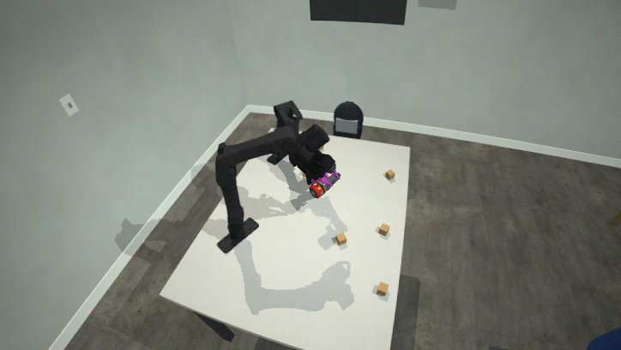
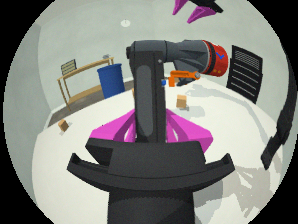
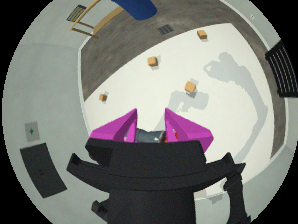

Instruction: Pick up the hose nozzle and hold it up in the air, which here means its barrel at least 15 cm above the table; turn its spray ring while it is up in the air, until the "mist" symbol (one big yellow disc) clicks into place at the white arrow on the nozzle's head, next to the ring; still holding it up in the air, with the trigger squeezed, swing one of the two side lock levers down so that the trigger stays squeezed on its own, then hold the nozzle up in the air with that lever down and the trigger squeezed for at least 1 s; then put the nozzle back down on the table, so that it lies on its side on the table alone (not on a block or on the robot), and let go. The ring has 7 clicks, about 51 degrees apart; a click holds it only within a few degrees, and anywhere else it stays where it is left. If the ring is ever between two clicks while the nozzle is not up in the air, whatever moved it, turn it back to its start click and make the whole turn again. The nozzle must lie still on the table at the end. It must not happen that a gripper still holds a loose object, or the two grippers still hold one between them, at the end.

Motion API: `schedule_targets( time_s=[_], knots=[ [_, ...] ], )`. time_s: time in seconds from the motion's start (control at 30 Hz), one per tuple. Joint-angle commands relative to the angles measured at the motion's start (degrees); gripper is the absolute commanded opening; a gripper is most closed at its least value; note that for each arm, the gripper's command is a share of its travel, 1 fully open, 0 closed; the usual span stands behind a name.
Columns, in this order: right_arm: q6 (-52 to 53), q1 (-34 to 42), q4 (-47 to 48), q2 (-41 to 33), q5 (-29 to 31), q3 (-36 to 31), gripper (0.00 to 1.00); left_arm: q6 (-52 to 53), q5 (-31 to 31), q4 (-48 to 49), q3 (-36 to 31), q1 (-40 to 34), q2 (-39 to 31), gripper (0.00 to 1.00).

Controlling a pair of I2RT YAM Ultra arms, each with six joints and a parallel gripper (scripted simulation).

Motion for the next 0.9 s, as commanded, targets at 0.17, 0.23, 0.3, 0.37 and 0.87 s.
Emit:
schedule_targets(
  time_s=[0.17, 0.23, 0.3, 0.37, 0.87],
  knots=[
    [-9.11, -6.24, 12.69, -6.7, -1.12, -5.98, 0.38, -0.43, 0.19, 5.99, 2.44, 0.1, -2.18, 0.35],
    [-11.11, -8.13, 15.02, -8.18, -1.25, -7.84, 0.38, -0.43, 0.19, 5.99, 2.44, 0.1, -2.18, 0.35],
    [-13.21, -10.06, 17.51, -9.69, -1.57, -9.68, 0.38, -0.43, 0.19, 5.99, 2.44, 0.1, -2.18, 0.35],
    [-15.32, -12.01, 20.03, -11.15, -1.96, -11.51, 0.38, -0.43, 0.19, 5.99, 2.44, 0.1, -2.18, 0.35],
    [-28.6, -24.67, 36.41, -20.38, -3.81, -23.71, 0.38, -0.43, 0.19, 5.99, 2.44, 0.1, -2.18, 0.35]
  ],
)
